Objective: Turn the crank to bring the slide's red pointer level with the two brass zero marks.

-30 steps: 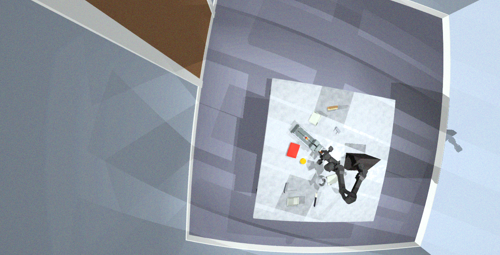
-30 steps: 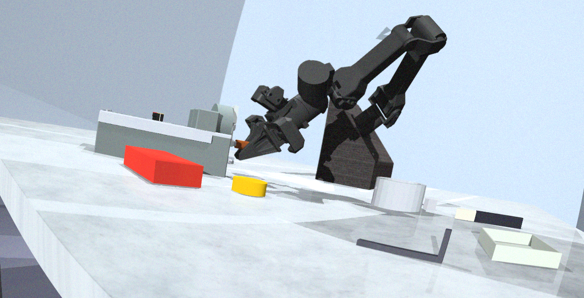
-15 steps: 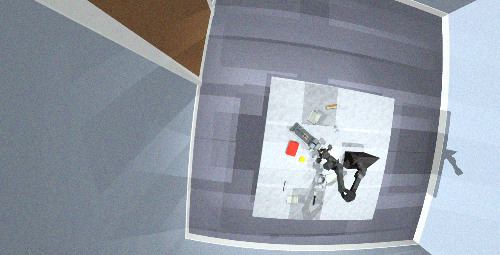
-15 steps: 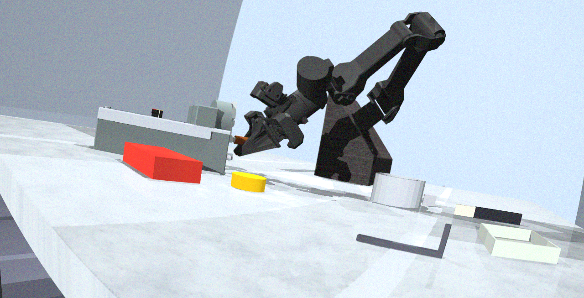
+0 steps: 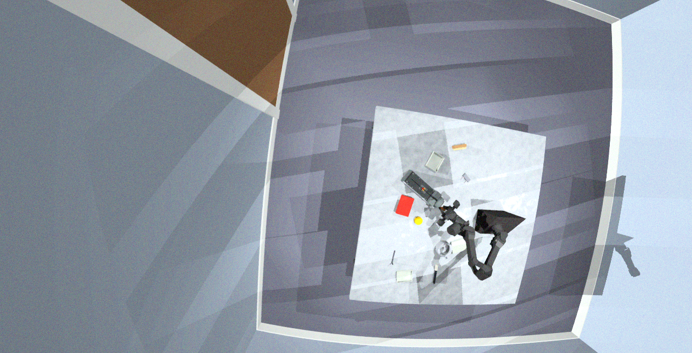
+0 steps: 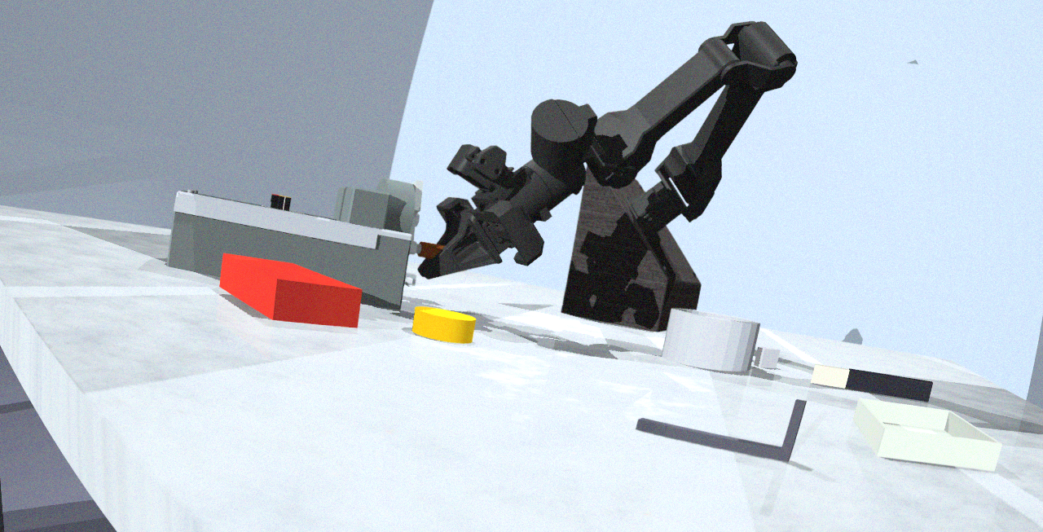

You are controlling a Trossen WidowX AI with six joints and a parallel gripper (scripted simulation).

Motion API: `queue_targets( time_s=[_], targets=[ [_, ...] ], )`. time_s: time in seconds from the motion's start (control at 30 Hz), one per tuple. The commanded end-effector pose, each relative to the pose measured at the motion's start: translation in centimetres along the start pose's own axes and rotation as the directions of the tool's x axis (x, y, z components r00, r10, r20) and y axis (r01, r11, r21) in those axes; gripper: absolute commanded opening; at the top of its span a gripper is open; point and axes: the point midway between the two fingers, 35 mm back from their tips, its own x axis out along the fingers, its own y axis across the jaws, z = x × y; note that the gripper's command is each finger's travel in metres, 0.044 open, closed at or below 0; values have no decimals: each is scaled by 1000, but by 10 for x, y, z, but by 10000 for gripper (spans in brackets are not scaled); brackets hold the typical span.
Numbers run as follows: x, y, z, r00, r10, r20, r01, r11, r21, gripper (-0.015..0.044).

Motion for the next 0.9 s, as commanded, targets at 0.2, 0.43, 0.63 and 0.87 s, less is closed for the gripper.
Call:
queue_targets(
  time_s=[0.2, 0.43, 0.63, 0.87],
  targets=[
    [-3, 10, 2, 1000, 23, 3, -23, 1000, -5, 0],
    [-3, 11, 3, 1000, 23, 3, -23, 1000, -5, 0],
    [-4, 12, 3, 1000, 23, 3, -23, 1000, -5, 0],
    [-5, 13, 4, 1000, 23, 3, -23, 1000, -5, 0]
  ],
)
